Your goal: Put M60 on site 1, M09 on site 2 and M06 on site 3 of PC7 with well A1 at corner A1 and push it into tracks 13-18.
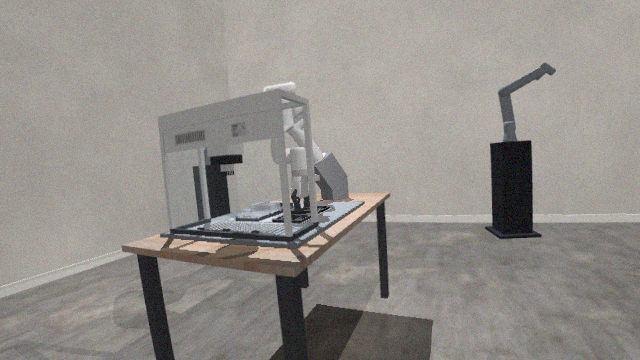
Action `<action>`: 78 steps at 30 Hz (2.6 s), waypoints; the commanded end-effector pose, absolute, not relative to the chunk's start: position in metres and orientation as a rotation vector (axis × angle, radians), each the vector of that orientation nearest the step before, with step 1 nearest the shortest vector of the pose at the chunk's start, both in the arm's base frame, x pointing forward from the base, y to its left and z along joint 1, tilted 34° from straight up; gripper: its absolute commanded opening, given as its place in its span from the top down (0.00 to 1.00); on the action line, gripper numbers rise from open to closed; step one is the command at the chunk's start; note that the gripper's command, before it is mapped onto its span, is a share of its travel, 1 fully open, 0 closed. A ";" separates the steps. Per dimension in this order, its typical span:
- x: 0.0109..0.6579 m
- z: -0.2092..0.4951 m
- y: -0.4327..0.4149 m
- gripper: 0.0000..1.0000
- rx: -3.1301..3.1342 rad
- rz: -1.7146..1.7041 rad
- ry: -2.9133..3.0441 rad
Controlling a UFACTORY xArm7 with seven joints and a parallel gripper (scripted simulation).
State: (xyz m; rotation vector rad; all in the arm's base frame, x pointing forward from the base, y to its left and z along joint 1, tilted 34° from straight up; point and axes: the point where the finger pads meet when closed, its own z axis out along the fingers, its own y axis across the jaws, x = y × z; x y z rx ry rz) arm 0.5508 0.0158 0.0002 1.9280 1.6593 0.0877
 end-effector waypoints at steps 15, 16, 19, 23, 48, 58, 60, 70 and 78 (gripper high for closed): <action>0.552 0.001 0.017 1.00 1.927 0.092 1.660; 0.552 0.001 0.017 1.00 1.927 0.092 1.660; 0.552 0.001 0.017 1.00 1.927 0.092 1.660; 0.552 0.001 0.017 1.00 1.927 0.092 1.660; 0.549 0.006 0.019 1.00 1.927 0.092 1.660; 0.547 0.010 0.021 1.00 1.927 0.092 1.660; 0.547 0.011 0.022 1.00 1.927 0.092 1.660; 0.544 0.015 0.024 1.00 1.927 0.092 1.660; 0.543 0.018 0.025 1.00 1.927 0.092 1.660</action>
